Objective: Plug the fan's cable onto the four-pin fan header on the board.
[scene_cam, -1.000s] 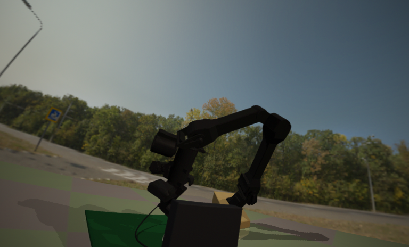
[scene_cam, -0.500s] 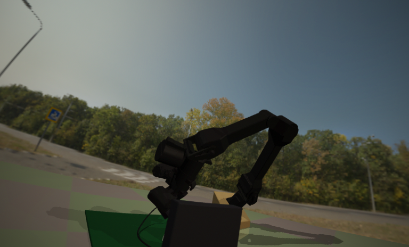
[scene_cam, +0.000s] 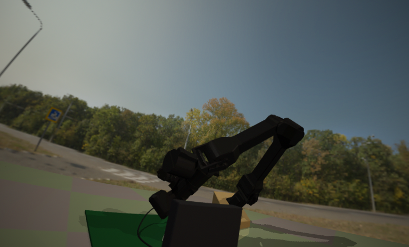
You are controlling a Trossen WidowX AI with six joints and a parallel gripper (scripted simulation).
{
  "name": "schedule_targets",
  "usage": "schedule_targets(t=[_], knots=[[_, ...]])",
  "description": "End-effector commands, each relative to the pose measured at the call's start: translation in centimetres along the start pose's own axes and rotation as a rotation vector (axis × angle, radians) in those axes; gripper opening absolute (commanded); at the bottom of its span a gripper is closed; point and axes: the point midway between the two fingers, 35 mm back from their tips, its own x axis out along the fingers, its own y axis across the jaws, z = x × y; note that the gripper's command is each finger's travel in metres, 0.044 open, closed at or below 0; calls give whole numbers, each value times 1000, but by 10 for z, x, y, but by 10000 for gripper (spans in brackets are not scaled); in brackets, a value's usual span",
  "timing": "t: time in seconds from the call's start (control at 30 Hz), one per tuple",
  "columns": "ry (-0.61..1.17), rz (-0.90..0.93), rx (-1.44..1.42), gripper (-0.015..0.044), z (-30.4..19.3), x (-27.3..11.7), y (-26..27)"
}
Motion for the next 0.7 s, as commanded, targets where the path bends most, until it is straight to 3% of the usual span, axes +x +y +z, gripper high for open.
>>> schedule_targets(t=[0.0, 0.67], knots=[[-58, -8, 10, 0, -3, 0, -2], [-337, 49, 88, 0, -5, -10, 3]])
